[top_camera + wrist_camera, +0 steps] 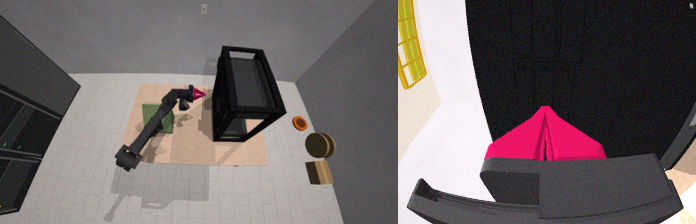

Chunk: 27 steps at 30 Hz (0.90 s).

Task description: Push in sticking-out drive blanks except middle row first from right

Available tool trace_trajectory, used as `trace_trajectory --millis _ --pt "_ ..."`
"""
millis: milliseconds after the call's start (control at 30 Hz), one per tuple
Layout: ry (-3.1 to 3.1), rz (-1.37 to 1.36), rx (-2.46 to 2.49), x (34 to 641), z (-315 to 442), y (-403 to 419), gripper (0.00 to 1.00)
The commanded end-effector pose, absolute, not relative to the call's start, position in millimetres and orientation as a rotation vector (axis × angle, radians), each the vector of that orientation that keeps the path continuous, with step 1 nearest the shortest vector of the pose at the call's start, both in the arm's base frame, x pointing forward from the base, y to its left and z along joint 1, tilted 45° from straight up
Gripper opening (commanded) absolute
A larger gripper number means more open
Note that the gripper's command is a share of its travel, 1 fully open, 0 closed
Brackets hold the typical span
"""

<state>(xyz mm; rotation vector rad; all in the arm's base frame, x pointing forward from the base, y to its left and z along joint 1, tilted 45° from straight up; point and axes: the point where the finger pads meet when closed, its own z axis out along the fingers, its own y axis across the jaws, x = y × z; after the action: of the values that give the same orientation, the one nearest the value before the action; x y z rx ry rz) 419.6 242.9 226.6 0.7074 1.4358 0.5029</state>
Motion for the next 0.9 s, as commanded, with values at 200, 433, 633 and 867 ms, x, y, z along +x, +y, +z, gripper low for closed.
trace_trajectory --millis 200,433,633,867 --pt "1.427 0.486 0.722 400.0 250.0 179.2 0.0" --pt "1.427 0.486 0.722 393.4 256.6 161.1 0.0" --pt "1.412 0.499 0.726 407.5 259.4 162.8 0.0" --pt "1.372 0.525 0.73 464.4 281.3 160.6 0.0"
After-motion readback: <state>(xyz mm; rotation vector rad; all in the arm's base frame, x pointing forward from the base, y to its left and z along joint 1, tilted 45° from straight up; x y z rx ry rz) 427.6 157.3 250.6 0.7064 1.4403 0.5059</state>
